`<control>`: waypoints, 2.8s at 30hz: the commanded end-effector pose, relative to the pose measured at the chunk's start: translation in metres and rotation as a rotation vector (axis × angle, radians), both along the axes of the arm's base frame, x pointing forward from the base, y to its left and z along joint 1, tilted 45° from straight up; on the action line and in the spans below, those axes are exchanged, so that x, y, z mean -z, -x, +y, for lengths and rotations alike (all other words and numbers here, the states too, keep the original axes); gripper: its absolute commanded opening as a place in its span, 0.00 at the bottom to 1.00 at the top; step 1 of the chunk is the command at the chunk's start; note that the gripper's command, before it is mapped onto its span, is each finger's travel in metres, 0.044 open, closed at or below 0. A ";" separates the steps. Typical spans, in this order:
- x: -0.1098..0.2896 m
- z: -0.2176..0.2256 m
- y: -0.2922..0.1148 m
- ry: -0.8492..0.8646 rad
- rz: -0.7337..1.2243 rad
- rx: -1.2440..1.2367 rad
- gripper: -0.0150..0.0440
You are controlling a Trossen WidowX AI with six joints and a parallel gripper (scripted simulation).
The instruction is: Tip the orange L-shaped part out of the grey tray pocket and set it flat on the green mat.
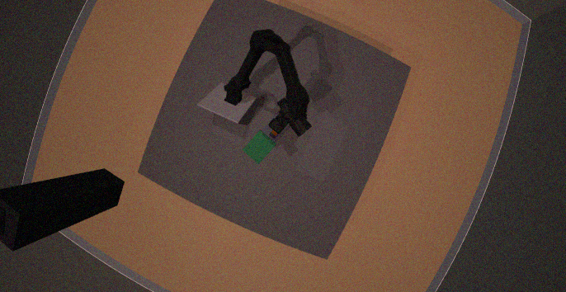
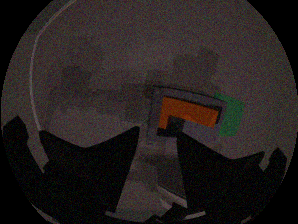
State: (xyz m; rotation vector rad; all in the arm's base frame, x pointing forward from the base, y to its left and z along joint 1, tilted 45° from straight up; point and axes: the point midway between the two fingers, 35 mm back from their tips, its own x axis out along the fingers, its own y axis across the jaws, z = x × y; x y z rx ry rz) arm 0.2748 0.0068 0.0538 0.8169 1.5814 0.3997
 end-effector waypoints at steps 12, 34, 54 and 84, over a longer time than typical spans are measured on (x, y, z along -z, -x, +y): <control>0.006 0.005 -0.001 0.001 0.001 -0.001 0.56; 0.060 0.060 0.003 -0.004 0.005 -0.010 0.56; 0.076 0.076 0.004 -0.006 0.005 -0.010 0.56; -0.001 0.000 0.002 0.001 0.006 -0.010 0.56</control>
